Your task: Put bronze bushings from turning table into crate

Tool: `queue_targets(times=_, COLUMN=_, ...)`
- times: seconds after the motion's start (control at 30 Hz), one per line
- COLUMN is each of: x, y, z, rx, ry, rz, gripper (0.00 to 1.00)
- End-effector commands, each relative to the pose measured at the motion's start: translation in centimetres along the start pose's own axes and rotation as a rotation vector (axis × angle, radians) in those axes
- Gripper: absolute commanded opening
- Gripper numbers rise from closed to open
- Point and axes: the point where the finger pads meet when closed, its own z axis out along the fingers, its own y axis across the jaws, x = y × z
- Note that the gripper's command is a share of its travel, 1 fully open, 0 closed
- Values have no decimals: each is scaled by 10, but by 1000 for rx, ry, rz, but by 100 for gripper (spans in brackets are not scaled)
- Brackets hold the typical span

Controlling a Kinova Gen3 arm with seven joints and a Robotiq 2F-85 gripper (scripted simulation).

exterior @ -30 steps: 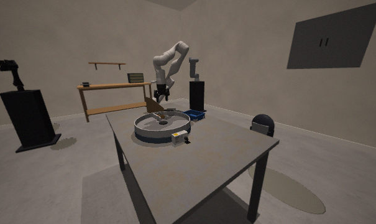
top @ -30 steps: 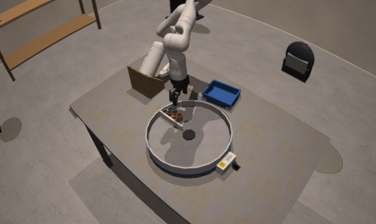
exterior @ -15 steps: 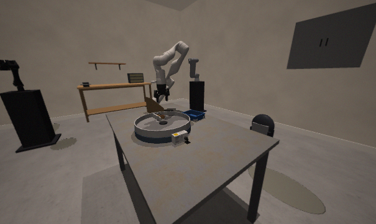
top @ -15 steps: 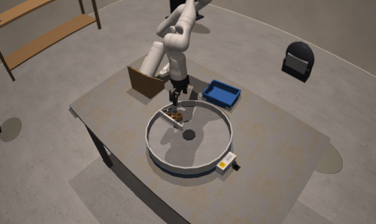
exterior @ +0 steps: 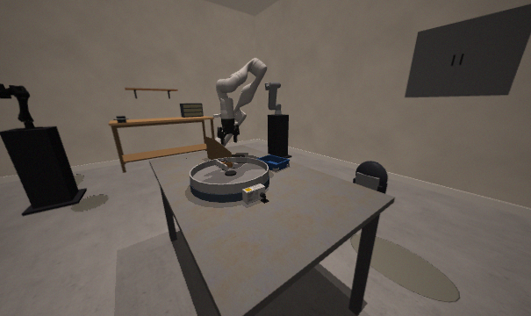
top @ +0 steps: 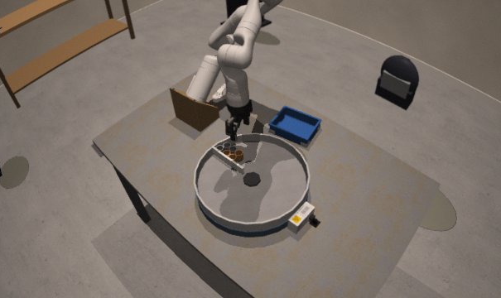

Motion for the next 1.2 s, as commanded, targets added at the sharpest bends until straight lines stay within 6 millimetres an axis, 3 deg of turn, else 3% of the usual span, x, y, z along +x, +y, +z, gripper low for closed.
queue_targets(times=0.0, x=0, y=0, z=-1, rx=2, ry=-1, rz=0, gripper=100)
queue_targets(times=1.03, x=0, y=0, z=-1, rx=2, ry=-1, rz=0, gripper=100)
queue_targets(times=1.07, x=2, y=1, z=5, rx=2, ry=-1, rz=0, gripper=16)
queue_targets(times=1.17, x=7, y=7, z=23, rx=1, ry=-1, rz=0, gripper=16)
